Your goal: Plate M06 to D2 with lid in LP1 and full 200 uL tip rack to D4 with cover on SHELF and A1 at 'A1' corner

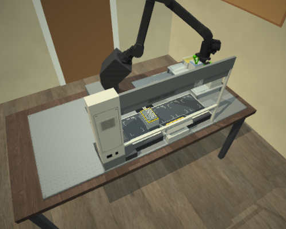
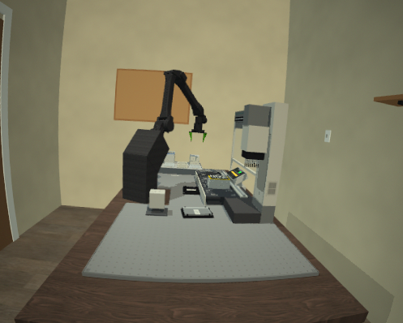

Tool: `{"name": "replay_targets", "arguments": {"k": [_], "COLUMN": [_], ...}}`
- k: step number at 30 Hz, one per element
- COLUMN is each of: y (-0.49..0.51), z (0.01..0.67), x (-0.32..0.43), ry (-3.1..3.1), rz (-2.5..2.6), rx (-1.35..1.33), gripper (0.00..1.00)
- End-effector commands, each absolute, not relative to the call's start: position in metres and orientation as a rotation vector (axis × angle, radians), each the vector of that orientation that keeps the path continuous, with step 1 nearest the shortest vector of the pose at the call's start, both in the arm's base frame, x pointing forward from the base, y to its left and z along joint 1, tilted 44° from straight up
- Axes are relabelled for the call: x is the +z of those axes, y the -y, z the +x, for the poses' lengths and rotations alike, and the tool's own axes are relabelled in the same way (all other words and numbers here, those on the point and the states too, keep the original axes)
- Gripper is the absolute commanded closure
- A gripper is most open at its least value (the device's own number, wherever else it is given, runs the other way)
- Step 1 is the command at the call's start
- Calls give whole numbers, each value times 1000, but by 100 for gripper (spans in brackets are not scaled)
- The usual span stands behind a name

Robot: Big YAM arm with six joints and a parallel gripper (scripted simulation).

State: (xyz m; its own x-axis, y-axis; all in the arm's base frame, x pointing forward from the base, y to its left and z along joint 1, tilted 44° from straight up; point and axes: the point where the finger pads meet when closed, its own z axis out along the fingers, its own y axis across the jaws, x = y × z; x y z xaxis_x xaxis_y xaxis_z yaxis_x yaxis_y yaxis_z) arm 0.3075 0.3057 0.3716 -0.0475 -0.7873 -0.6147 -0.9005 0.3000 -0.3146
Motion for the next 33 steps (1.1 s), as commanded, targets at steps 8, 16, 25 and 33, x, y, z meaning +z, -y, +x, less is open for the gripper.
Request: {"name": "replay_targets", "arguments": {"k": [8, 16, 25, 33], "y": [-337, -333, -343, -356], "z": [304, 304, 307, 315], "x": [432, 433, 431, 399], "ry": [-1816, -1837, -1822, -1855], "rz": [-1457, -1443, -1462, -1481], "rx": [228, 221, 221, 222], "gripper": [0, 0, 0, 0]}}
